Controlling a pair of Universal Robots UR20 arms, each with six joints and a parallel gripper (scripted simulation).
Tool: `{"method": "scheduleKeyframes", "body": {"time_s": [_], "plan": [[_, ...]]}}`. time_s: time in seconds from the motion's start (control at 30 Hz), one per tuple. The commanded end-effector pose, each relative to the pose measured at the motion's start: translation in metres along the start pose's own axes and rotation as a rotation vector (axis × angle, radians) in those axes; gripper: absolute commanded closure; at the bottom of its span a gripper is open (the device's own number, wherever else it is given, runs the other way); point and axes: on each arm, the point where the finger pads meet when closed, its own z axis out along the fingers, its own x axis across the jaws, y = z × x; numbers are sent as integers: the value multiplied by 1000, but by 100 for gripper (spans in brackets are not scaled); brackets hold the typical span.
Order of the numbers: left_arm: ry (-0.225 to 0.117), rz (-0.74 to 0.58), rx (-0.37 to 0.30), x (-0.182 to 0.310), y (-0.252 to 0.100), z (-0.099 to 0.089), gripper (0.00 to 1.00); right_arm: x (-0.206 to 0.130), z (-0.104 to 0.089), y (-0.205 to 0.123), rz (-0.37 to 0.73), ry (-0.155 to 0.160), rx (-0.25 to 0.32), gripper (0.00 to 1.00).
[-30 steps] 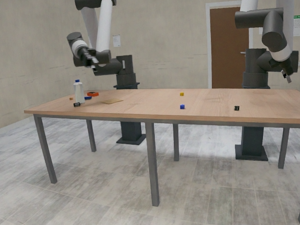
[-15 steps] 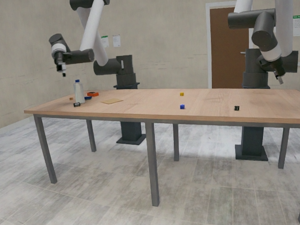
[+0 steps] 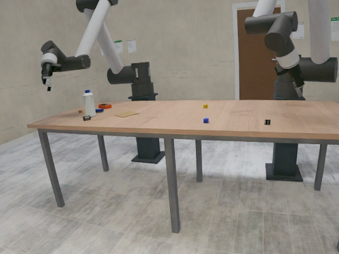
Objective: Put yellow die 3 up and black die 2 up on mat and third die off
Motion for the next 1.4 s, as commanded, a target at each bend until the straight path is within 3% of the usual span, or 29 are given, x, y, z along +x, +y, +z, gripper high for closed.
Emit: {"method": "scheduleKeyframes", "body": {"time_s": [0.0,0.33,0.4,0.43,0.9,0.97,1.0,1.37], "plan": [[-51,44,18,1,-45,-19,0,-63,-45,63,23,-53,-47,0],[-146,142,57,14,-134,-54,0,-178,-130,146,69,-148,-115,0],[-146,142,57,14,-134,-54,0,-178,-130,146,69,-148,-115,0],[-156,153,61,16,-144,-58,0,-212,-156,166,84,-176,-133,0],[-283,306,121,56,-269,-104,0,-377,-290,233,157,-310,-199,0],[-283,306,121,56,-269,-104,0,-377,-290,233,157,-310,-199,0],[-293,319,126,61,-279,-107,0,-413,-321,242,174,-338,-210,0],[-384,450,176,110,-372,-139,0,-542,-435,254,240,-442,-239,0]]}}
